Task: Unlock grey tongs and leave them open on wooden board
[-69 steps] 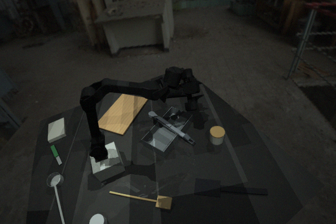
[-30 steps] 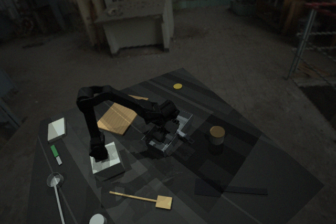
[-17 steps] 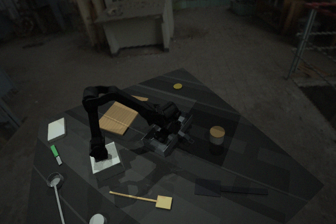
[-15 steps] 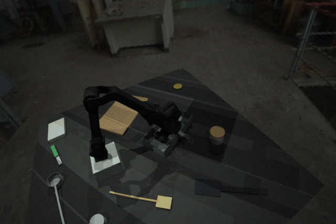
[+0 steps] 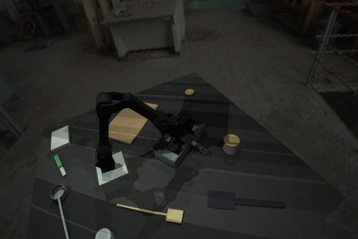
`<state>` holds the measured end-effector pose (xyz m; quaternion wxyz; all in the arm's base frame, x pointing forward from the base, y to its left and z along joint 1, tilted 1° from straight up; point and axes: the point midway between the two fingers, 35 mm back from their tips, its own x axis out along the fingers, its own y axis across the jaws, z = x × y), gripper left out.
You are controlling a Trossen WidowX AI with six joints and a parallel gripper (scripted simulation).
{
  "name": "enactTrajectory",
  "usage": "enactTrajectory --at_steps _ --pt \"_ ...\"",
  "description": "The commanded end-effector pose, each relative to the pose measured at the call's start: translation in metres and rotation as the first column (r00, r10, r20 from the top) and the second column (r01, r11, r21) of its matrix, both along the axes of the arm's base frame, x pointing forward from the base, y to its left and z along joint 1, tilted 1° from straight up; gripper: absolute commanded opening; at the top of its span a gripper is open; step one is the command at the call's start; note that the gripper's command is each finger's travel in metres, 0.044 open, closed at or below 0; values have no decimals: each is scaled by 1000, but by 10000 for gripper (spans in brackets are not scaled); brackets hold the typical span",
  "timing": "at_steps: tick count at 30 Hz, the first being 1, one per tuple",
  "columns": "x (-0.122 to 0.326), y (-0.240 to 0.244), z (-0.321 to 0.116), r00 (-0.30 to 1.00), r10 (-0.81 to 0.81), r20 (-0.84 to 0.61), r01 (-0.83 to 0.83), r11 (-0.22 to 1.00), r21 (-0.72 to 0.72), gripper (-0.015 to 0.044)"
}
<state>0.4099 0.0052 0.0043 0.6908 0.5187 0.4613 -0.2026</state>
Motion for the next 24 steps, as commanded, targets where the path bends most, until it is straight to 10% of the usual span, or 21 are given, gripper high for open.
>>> enactTrajectory --at_steps 1,11,18,24 --pt "4 2 -8 1000 -3 -1 3 1000 -1 260" --pt "8 4 -19 1000 -3 -1 3 1000 -1 260" --pt "7 4 -15 1000 1 -1 -1 1000 0 76" --pt "7 4 -15 1000 1 -1 -1 1000 0 36"
